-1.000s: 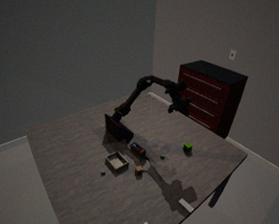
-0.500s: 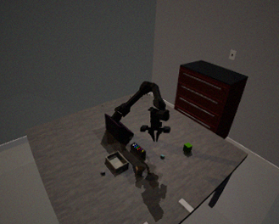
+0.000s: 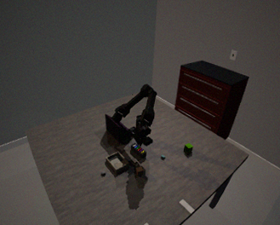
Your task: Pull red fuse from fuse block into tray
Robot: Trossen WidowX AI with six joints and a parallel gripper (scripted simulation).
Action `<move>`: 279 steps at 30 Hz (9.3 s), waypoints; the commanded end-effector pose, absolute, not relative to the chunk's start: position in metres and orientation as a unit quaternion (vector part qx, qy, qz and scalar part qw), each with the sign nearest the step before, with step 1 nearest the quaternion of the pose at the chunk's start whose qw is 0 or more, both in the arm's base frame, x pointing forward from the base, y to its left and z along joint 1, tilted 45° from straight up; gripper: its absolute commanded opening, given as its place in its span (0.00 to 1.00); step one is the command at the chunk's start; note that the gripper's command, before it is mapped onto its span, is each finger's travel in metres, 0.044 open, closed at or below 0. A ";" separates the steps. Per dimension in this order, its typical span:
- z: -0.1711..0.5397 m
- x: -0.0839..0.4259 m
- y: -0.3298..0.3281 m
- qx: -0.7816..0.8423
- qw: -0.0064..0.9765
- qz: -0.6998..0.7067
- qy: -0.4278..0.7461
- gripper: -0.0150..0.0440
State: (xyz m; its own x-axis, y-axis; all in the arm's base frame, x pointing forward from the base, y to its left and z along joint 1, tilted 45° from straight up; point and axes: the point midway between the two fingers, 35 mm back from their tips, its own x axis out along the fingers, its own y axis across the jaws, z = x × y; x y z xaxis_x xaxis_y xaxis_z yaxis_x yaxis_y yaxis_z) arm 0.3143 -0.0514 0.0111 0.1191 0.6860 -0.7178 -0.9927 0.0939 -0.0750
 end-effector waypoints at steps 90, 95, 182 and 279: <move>-0.013 0.319 -0.028 -0.280 0.692 0.609 0.268 0.25; -0.011 0.318 -0.030 -0.280 0.692 0.609 0.269 0.25; -0.001 0.315 -0.098 -0.281 0.692 0.607 0.273 0.25; -0.100 0.287 -0.188 -0.278 0.693 0.607 0.272 0.81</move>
